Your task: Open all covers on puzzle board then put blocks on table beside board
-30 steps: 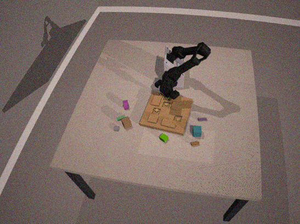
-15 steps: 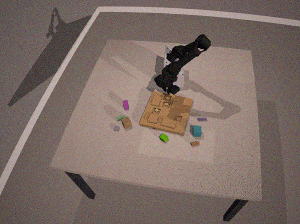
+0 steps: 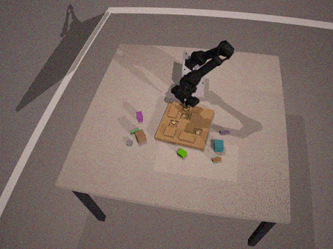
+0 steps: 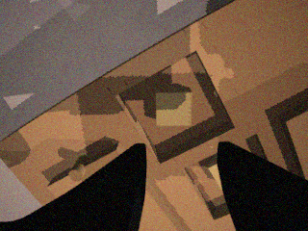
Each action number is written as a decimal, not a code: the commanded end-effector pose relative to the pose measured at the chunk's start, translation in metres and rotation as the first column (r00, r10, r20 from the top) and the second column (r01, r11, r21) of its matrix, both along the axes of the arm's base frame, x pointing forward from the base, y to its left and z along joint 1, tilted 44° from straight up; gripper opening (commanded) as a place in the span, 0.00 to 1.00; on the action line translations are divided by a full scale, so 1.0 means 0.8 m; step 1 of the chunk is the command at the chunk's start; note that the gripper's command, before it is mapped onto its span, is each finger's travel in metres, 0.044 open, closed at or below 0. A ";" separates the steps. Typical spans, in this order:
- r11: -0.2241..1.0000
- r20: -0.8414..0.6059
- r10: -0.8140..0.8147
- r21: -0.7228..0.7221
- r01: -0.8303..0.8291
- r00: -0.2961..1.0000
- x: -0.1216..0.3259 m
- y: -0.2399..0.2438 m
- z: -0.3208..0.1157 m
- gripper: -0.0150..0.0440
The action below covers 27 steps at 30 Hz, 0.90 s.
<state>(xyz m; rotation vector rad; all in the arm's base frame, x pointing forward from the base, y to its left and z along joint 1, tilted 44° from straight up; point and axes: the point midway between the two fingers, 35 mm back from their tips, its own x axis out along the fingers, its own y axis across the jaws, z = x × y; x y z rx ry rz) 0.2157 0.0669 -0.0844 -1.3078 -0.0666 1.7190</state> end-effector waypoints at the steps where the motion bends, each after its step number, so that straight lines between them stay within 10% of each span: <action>1: 1.000 -0.009 -0.004 0.007 0.004 1.000 -0.004 0.009 -0.008 0.50; 27: 1.000 -0.009 -0.004 0.008 0.004 1.000 -0.004 0.014 -0.013 0.50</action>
